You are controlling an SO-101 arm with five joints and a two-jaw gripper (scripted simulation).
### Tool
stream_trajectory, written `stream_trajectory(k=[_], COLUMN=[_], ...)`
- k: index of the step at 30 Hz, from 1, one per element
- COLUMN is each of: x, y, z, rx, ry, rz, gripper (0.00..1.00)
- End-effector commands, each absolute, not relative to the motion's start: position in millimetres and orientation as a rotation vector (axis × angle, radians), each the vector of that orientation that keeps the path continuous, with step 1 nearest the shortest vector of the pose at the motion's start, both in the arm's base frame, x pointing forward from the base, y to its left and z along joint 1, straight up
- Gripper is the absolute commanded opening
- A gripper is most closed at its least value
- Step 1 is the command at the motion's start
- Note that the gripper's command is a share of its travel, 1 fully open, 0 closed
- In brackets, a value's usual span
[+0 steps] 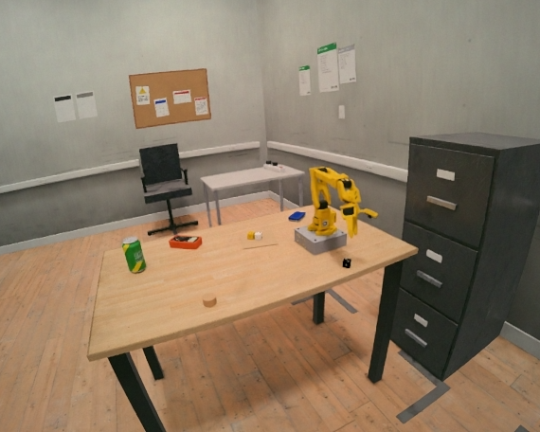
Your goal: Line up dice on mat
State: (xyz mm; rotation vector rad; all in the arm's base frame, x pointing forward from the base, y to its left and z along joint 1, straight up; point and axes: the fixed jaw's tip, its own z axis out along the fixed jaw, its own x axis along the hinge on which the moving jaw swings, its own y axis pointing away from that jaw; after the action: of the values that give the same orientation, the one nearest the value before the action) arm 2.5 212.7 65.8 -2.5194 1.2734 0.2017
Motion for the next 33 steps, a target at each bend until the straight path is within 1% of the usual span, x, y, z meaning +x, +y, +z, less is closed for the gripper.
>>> stream_trajectory(k=[1, 2, 8, 12, 20, 33], x=[0.3, 0.3, -0.1, -0.3, -3.5, -3.5], y=[205.1, 205.1, 190.2, 183.4, 178.1, 178.1], z=[45.2, 45.2, 17.0, 7.0, 1.1, 1.1], rx=[-2.623, -2.623, -2.763, -2.815, -2.852, -2.852], ry=[1.298, 1.298, 1.367, 1.393, 1.368, 1.368], rz=[0.143, 0.143, 0.042, 0.001, -0.016, -0.016], gripper=[0.31, 0.31, 0.31, 0.31, 0.31, 0.31])
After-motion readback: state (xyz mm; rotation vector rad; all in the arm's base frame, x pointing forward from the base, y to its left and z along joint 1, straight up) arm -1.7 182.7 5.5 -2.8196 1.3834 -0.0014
